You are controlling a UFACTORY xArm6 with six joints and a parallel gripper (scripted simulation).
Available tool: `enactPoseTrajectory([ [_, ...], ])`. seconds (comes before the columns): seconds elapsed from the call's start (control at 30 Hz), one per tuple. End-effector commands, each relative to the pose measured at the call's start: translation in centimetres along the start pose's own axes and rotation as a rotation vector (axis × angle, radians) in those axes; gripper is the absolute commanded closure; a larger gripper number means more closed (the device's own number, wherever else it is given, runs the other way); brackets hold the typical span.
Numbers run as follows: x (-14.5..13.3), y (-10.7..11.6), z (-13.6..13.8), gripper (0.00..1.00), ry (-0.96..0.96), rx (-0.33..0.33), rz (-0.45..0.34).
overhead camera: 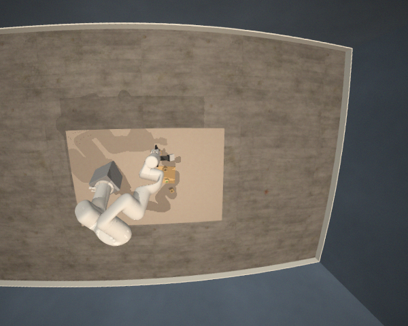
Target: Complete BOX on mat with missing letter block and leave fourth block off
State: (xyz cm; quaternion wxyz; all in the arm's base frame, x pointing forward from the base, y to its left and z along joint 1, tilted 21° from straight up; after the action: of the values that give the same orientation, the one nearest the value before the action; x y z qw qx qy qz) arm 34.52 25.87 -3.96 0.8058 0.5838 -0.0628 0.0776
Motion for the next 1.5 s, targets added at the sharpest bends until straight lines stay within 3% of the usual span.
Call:
enactPoseTrajectory([
  [0.0,0.1,0.1,-0.1,0.31,0.0,0.003,0.003],
  [0.83,0.1,-0.1,-0.1,0.31,0.0,0.003,0.002],
  [1.47,0.1,-2.0,-0.1,0.31,0.0,0.003,0.002],
])
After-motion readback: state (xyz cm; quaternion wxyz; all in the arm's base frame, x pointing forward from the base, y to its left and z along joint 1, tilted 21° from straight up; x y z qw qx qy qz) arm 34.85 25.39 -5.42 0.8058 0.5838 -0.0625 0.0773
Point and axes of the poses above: the point where the finger pads meet when closed, its own y axis back along the fingers, its own z axis across the jaws, x = y × z, the point moved 5 cm from there along y, back along the fingers, and after that the axes turned 9 degrees about -y, right-handed, at the moved point
